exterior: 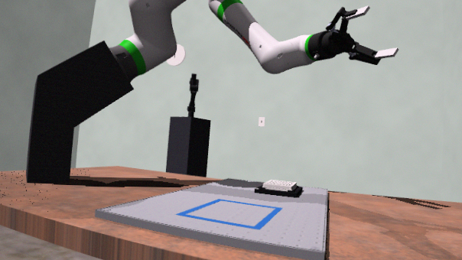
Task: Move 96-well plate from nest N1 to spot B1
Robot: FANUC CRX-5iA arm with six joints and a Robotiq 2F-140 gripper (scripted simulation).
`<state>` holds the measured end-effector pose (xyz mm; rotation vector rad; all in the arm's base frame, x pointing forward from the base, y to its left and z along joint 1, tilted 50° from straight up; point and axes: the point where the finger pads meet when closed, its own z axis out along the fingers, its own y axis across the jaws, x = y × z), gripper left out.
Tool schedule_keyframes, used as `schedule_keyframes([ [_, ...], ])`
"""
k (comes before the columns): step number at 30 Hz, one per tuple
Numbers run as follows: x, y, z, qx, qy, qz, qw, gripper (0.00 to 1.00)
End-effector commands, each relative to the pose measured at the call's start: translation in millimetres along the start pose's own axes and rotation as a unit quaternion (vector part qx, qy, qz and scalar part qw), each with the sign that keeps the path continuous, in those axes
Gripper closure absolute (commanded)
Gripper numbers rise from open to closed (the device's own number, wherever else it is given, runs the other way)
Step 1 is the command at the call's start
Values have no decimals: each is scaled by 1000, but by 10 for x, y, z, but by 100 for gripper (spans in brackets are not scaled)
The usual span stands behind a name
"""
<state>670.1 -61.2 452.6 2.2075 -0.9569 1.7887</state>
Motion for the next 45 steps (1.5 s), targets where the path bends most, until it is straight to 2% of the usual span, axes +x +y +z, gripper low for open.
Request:
schedule_keyframes([
  [1,-65,114,64,-15,-21,15,1000,0],
  [2,-87,153,85,-15,-21,15,1000,0],
  [4,-142,229,121,-30,-44,33,998,0],
  [7,-169,267,139,-30,-44,33,998,0],
  [9,-230,340,170,-45,-68,51,995,0],
  [13,-323,450,218,-45,-68,51,995,0],
  [18,-504,612,273,-72,-117,86,987,0],
  [21,-616,704,300,-72,-118,86,987,0],
  [22,-658,731,306,-78,-130,95,984,0],
  [24,-658,731,306,-78,-130,95,984,0],
  [27,-786,808,318,-94,-168,121,974,0],
  [32,-958,906,331,-94,-169,122,974,0],
  [34,-1050,945,329,-104,-195,139,965,0],
  [36,-1142,983,327,-104,-195,139,965,0],
  [38,-1237,1014,318,-112,-221,156,956,0],
  [41,-1285,1029,314,-112,-222,156,956,0],
  [43,-1381,1053,300,-119,-248,173,946,0],
  [45,-1477,1077,286,-119,-248,173,946,0],
])
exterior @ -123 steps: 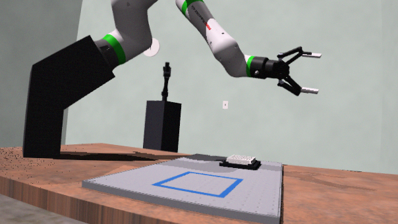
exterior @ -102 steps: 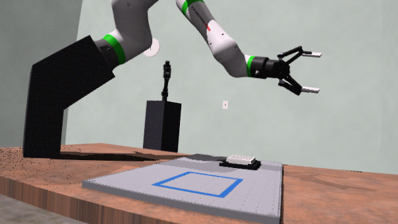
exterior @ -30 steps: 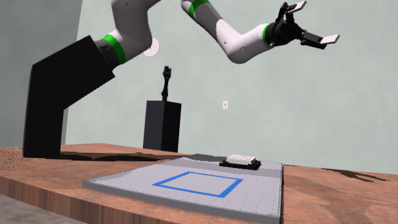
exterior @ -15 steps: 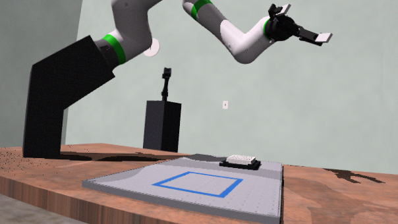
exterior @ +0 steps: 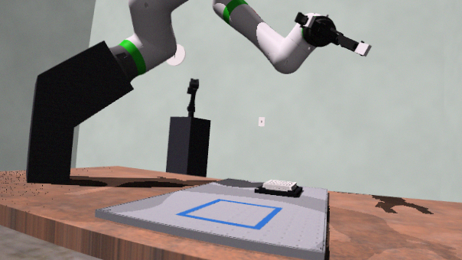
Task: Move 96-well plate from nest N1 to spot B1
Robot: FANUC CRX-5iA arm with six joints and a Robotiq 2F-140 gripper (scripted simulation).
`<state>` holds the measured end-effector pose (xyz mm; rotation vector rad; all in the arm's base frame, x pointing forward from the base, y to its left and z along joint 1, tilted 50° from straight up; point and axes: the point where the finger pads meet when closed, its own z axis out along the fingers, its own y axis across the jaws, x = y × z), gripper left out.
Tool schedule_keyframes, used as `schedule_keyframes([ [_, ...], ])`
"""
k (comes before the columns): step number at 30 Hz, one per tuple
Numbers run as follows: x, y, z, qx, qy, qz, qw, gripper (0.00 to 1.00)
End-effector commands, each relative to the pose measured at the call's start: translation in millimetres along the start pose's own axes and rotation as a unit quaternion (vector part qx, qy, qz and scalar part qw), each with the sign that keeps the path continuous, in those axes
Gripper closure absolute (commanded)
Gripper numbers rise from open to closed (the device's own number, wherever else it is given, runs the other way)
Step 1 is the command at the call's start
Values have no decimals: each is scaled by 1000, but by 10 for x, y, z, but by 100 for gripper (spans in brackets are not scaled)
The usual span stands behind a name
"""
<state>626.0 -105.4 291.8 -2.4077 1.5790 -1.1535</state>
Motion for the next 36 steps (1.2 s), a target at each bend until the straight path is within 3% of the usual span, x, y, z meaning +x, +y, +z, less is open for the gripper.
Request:
schedule_keyframes([
  [1,-135,105,73,-7,-17,8,1000,0],
  [2,-142,109,77,-7,-17,8,1000,0],
  [4,-226,153,106,-14,-46,24,999,0],
  [6,-311,197,136,-14,-47,24,999,0],
  [8,-401,234,160,-20,-75,40,996,0],
  [13,-538,286,192,-23,-91,48,994,0],
  [14,-585,301,201,-26,-105,56,993,0],
  [17,-708,342,223,-26,-106,56,992,0],
  [19,-804,365,233,-30,-135,71,988,0],
  [21,-901,387,243,-30,-136,72,988,0],
  [23,-1000,404,247,-34,-165,87,982,0],
  [26,-1136,426,252,-34,-166,87,982,0],
  [28,-1236,434,248,-36,-196,102,975,0],
  [30,-1236,434,248,-36,-196,102,975,0],
  [32,-1335,438,240,-37,-225,116,967,0],
  [36,-1535,446,225,-37,-227,117,966,0],
])
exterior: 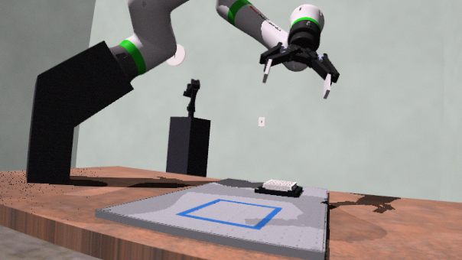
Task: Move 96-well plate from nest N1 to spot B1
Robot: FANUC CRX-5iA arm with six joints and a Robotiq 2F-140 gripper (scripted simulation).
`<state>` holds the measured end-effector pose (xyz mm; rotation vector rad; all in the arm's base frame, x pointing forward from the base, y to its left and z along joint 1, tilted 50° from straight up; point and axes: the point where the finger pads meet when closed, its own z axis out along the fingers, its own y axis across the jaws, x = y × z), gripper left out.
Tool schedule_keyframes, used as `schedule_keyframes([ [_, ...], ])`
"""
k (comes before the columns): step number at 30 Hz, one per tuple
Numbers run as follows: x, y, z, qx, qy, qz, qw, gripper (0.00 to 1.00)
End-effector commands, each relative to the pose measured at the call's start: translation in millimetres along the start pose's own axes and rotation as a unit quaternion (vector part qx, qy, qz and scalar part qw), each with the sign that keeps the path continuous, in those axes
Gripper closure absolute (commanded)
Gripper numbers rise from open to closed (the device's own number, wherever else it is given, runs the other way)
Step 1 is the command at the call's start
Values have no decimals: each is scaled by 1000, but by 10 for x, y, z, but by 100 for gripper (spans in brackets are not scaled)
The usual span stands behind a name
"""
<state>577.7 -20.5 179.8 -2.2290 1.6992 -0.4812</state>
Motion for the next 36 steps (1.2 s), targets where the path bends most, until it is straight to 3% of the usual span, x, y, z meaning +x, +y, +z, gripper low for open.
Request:
schedule_keyframes([
  [1,-153,60,74,-2,-5,2,1000,0],
  [3,-248,77,102,-3,-36,15,999,0],
  [7,-378,101,141,-3,-37,16,999,0],
  [9,-475,111,162,-2,-68,29,997,0],
  [11,-475,111,162,-2,-68,29,997,0],
  [13,-573,118,180,-1,-98,42,994,0],
  [19,-848,136,228,-1,-102,43,994,0],
  [21,-948,135,237,2,-132,56,990,0],
  [24,-1095,132,249,2,-134,57,989,0],
  [28,-1095,132,249,2,-134,57,989,0],
  [30,-1194,124,250,5,-165,69,984,0],
  [34,-1346,113,253,5,-167,70,983,0],
  [36,-1444,99,248,10,-197,82,977,0],
])
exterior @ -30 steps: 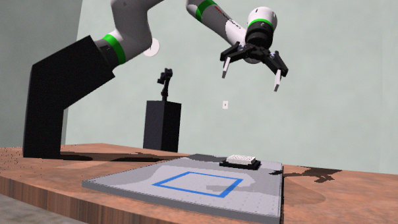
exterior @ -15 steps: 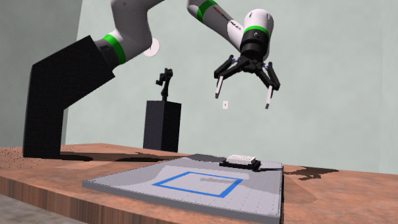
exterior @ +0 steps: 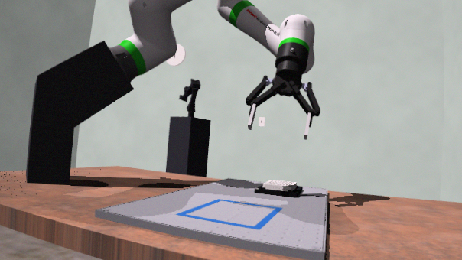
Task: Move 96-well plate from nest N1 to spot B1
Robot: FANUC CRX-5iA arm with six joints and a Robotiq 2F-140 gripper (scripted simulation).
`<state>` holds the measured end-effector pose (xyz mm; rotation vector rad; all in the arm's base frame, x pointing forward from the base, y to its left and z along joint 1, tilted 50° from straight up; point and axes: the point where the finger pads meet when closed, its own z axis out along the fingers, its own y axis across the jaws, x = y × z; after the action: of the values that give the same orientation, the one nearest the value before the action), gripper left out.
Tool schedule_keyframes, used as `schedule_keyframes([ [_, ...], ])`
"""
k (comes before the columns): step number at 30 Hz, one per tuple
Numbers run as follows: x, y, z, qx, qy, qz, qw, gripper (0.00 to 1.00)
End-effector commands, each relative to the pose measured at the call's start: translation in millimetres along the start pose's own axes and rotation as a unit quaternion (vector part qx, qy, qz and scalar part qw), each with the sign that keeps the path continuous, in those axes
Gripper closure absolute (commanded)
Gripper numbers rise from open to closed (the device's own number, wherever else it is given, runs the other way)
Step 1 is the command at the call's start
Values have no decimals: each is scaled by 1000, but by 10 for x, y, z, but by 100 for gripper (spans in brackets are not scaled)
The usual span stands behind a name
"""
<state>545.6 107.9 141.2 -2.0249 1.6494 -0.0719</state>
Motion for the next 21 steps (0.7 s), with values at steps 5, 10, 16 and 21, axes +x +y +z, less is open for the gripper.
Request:
schedule_keyframes([
  [5,-330,-4,95,10,-62,23,998,0],
  [10,-476,-14,125,13,-80,30,996,0],
  [16,-753,-40,172,16,-98,36,994,0],
  [21,-999,-79,194,24,-131,48,990,0],
])
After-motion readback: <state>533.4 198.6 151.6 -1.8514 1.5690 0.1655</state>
